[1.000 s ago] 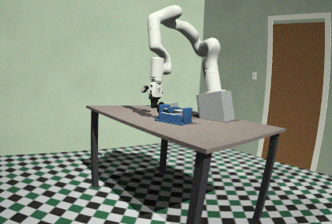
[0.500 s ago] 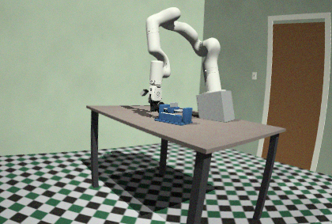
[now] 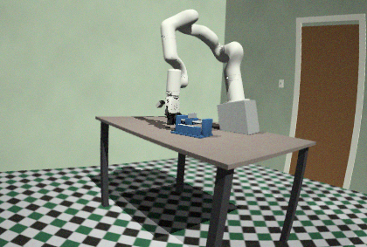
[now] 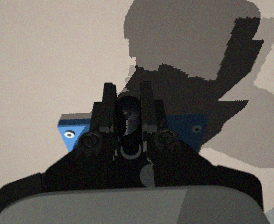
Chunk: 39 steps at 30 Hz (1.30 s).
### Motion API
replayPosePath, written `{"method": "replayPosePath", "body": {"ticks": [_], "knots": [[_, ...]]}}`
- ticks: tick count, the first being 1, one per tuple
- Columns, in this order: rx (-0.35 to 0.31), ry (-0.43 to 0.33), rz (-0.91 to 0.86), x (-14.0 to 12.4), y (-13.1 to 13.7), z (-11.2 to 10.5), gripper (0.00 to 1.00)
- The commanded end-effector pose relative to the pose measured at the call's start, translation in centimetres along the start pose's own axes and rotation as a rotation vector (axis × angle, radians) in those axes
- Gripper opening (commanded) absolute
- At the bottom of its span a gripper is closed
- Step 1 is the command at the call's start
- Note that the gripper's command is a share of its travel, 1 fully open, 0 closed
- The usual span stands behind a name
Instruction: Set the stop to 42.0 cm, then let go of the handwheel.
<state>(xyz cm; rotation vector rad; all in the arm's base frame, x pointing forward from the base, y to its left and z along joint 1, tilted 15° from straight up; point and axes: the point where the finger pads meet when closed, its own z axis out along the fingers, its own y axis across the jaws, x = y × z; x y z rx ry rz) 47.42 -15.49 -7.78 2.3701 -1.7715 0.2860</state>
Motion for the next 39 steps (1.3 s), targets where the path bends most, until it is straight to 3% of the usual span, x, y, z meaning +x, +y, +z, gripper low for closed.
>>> {"method": "replayPosePath", "body": {"ticks": [1,15,24,39], "knots": [[0.004,0.001,0.0,0.0,0.4,0.2,0.06],[0.004,0.001,0.0,0.0,2.6,0.2,0.06],[0.004,0.001,0.0,0.0,4.2,-1.9,0.06],[0.004,0.001,0.0,0.0,3.5,-4.1,0.06]]}}
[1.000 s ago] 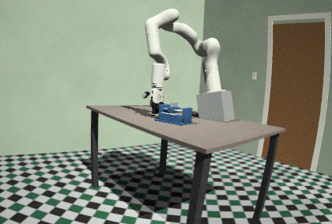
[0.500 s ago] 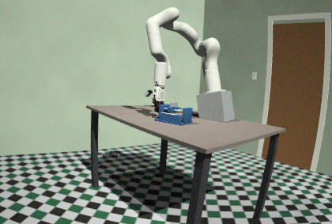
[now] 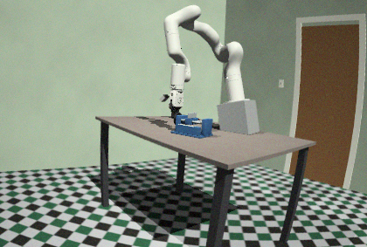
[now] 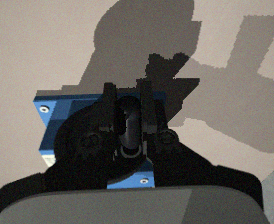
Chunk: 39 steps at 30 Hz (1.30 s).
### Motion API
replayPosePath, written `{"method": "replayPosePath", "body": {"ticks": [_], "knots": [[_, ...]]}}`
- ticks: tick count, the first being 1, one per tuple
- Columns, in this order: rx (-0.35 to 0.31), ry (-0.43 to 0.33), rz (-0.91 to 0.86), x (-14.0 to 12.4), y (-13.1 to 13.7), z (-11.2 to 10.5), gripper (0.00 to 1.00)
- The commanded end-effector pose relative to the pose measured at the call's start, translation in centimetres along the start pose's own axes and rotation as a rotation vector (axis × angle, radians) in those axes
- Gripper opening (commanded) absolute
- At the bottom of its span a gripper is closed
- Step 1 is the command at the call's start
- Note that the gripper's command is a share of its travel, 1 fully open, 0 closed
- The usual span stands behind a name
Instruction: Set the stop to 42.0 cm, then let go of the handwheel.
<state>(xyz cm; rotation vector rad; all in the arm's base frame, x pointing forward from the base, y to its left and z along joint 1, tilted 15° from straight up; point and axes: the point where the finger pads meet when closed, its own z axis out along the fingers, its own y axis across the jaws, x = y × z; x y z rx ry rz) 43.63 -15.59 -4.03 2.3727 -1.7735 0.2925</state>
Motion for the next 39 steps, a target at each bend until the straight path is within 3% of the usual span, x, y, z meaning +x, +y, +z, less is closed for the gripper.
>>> {"method": "replayPosePath", "body": {"ticks": [1,24,31,39], "knots": [[-0.002,0.0,0.0,0.0,-0.3,-0.4,0.06],[-0.002,0.0,0.0,0.0,-3.2,-1.1,0.06],[-0.002,0.0,0.0,0.0,-4.8,0.6,0.06],[-0.002,0.0,0.0,0.0,-5.0,1.9,0.06]]}}
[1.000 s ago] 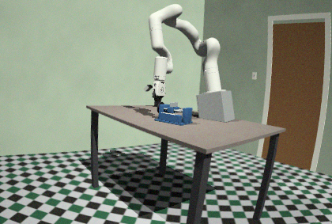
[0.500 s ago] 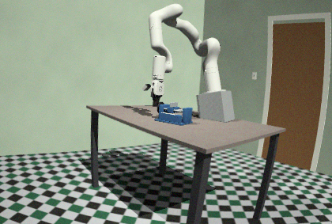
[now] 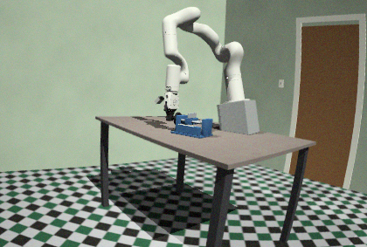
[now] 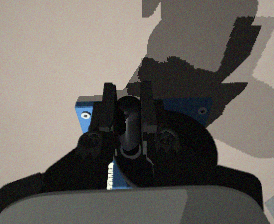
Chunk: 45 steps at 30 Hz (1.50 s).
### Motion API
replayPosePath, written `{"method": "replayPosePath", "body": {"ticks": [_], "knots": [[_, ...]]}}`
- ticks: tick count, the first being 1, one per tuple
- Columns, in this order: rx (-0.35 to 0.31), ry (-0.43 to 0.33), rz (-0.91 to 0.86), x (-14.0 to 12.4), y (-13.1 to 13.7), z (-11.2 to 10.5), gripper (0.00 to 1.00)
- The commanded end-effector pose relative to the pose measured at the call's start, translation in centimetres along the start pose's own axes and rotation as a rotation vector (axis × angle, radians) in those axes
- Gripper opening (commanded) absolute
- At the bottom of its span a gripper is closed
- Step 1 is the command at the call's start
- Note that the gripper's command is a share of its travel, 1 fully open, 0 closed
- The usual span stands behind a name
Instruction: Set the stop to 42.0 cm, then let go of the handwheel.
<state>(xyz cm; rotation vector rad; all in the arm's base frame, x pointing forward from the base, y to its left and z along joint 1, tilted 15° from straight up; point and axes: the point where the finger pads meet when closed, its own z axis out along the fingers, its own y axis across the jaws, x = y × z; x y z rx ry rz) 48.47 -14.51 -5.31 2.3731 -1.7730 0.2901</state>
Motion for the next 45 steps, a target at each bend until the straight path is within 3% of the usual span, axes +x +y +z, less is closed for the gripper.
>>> {"method": "replayPosePath", "body": {"ticks": [1,23,45], "knots": [[0.0,0.001,0.0,0.0,0.0,0.8,0.06],[0.0,0.001,0.0,0.0,1.4,2.7,0.06],[0.0,0.001,0.0,0.0,3.3,2.9,0.06]]}}
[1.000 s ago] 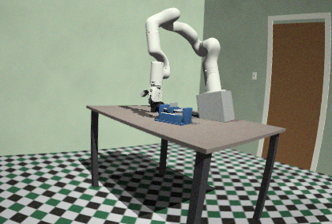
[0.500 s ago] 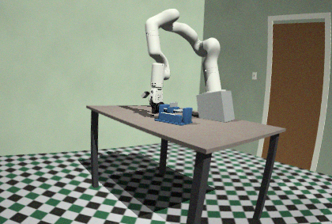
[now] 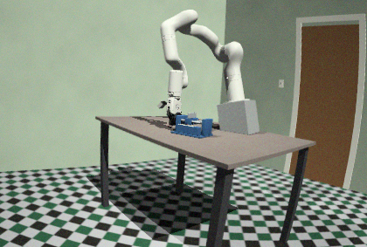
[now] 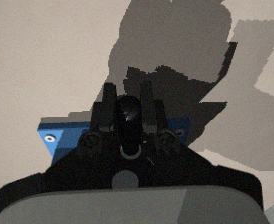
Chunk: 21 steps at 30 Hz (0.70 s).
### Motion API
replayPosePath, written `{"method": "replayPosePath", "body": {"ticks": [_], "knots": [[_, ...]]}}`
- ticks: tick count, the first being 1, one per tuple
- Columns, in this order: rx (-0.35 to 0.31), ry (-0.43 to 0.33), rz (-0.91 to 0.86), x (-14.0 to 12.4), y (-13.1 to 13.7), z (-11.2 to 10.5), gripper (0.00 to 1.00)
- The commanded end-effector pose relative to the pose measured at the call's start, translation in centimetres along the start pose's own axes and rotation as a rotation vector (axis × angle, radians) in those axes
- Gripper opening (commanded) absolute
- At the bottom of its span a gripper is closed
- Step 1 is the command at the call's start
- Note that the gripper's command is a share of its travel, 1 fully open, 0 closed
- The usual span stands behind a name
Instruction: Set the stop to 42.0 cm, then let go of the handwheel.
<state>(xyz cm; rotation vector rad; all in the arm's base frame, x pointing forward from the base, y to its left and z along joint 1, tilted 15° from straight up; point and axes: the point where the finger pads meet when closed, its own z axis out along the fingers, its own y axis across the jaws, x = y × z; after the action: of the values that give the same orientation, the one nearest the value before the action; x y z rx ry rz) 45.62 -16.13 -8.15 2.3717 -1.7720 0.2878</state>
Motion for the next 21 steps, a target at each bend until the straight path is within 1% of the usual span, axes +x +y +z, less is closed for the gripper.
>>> {"method": "replayPosePath", "body": {"ticks": [1,12,21], "knots": [[0.002,0.001,0.0,0.0,0.3,-0.1,0.06],[0.002,0.001,0.0,0.0,1.9,-1.3,0.06],[0.002,0.001,0.0,0.0,2.3,-2.4,0.06]]}}
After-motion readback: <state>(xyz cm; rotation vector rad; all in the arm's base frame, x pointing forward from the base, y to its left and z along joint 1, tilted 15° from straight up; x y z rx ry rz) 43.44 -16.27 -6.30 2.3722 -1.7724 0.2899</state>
